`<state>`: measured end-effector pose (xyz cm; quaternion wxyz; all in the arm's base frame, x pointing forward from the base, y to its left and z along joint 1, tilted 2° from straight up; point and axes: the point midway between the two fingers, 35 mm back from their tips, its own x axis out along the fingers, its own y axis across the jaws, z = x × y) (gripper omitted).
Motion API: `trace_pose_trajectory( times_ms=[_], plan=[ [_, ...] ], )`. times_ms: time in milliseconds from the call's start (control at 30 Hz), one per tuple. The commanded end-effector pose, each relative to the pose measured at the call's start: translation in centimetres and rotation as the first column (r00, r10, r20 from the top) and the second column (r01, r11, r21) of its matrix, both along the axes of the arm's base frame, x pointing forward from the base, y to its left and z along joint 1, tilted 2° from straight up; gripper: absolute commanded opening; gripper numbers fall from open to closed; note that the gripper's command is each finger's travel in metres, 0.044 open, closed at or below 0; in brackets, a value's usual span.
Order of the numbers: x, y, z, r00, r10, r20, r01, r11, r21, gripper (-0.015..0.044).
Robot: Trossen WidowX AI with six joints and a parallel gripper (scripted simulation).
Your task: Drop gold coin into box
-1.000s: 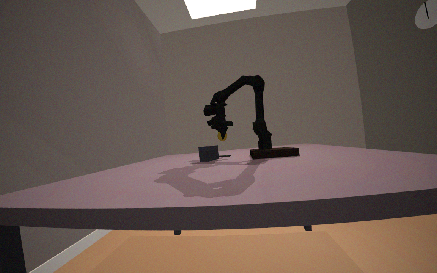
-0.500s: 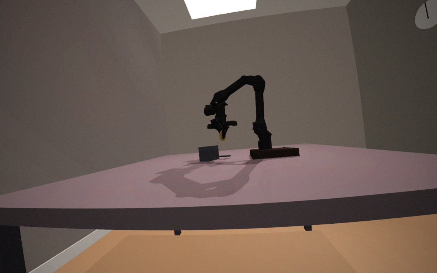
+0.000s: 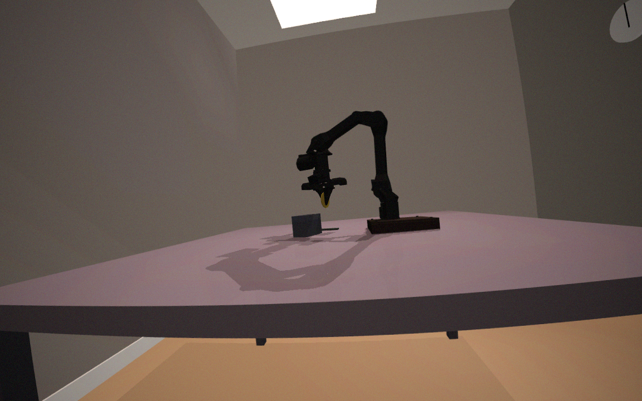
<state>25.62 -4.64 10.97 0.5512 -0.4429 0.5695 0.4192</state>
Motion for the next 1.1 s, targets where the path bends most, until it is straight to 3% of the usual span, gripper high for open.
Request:
trace_pose_trajectory(
  times_ms=[0, 1067],
  plan=[
    [0.7, 0.7, 0.3, 1.000, -0.002, 0.010, 0.002, 1.000, 0.000, 0.0000],
    [3.8, 7.7, 0.0, 1.000, -0.005, 0.014, 0.005, 1.000, 0.004, 0.0000]
  ],
)
